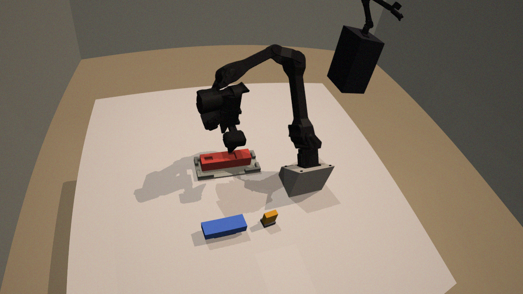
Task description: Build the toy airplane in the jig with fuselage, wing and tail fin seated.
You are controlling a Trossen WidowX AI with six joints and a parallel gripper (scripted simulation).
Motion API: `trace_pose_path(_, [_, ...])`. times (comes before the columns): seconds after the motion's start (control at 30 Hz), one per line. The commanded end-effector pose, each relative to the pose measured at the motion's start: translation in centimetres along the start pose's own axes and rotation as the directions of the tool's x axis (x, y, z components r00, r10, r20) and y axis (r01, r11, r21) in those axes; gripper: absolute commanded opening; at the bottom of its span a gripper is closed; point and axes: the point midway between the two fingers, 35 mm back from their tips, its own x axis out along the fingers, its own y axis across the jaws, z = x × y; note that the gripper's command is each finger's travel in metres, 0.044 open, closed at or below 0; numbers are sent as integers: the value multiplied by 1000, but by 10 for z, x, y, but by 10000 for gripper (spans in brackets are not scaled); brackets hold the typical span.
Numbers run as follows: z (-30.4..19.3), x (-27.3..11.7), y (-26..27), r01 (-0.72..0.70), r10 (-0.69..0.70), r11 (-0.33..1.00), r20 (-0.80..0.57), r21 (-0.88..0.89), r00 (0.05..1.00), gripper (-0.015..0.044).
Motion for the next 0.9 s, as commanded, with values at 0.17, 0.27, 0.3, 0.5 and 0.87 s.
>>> trace_pose_path(0.17, [-1,-18,0,1,-1,1000,1,-4,1000,440])
trace_pose_path(0.27, [-1,-14,0,1,-1,999,1,-38,1000,440])
trace_pose_path(0.3, [1,-14,2,0,0,999,1,-39,1000,440])
trace_pose_path(0.5, [42,-15,67,-17,16,996,-4,-83,1000,440])
trace_pose_path(0.87, [76,-8,228,-17,18,999,4,-47,1000,440])
